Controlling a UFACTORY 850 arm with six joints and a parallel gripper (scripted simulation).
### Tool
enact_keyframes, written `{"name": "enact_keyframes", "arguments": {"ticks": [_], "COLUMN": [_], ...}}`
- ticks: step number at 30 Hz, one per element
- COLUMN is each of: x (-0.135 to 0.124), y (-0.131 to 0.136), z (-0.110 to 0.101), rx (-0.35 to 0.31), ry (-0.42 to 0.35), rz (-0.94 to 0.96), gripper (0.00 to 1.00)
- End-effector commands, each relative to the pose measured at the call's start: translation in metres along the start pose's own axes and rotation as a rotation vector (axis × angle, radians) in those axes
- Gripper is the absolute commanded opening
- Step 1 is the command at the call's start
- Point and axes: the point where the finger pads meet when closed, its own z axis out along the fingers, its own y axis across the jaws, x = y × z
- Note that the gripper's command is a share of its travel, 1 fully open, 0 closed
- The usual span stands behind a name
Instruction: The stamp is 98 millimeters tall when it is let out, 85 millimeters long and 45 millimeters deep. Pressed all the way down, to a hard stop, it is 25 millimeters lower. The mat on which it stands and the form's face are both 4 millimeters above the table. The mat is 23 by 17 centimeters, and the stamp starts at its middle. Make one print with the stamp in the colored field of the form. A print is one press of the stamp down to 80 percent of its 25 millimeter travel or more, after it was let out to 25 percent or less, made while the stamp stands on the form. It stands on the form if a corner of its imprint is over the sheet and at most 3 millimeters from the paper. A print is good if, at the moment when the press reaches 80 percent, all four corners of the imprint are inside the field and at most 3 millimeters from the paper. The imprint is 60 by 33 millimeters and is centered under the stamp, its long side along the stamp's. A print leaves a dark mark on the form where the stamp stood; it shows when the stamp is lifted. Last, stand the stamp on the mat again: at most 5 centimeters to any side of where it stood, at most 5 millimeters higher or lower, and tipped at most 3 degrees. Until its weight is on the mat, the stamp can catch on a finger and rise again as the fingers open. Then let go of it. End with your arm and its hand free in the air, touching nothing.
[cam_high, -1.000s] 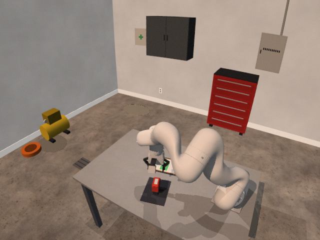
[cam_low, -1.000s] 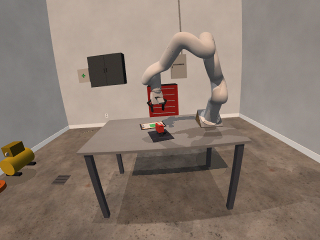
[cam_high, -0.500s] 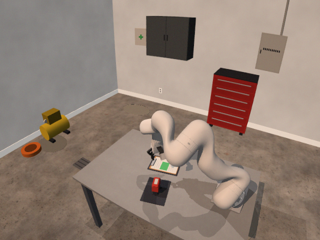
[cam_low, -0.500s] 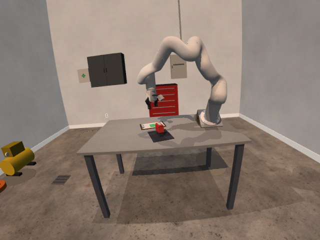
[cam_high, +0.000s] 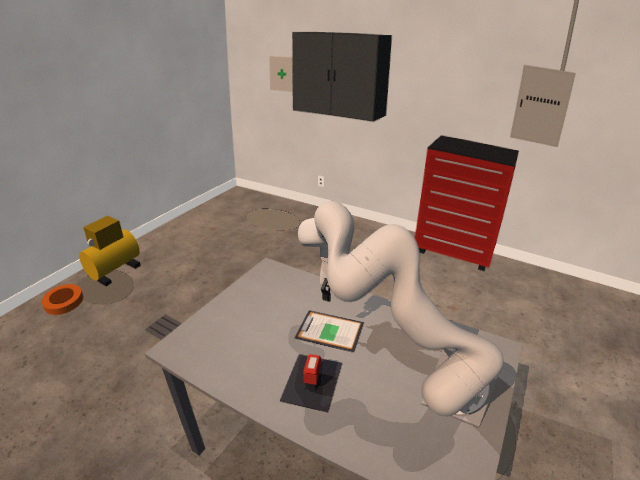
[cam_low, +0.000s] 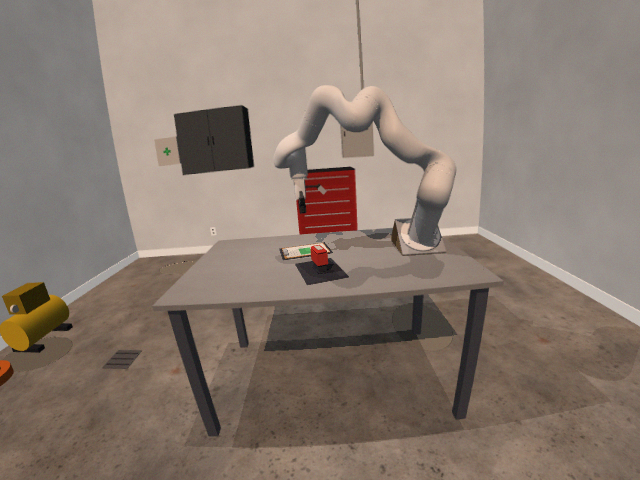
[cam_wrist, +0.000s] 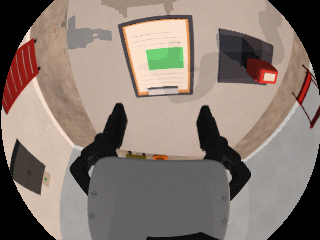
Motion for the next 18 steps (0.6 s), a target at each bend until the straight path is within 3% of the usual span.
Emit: {"name": "enact_keyframes", "arguments": {"ticks": [1,8,10,14,18], "x": [-0.002,-0.002,-0.004,-0.005,-0.005], "y": [-0.01,-0.011,-0.01,-0.009,-0.009], "z": [0.0,0.001,0.017,0.077,0.083], "rx": [-0.021,-0.021,-0.023,-0.023,-0.022], "ry": [-0.015,-0.015,-0.016,-0.016,-0.015], "rz": [-0.077,-0.077,-0.078,-0.078,-0.078], "gripper": [1.0,1.0,1.0,1.0,1.0]}}
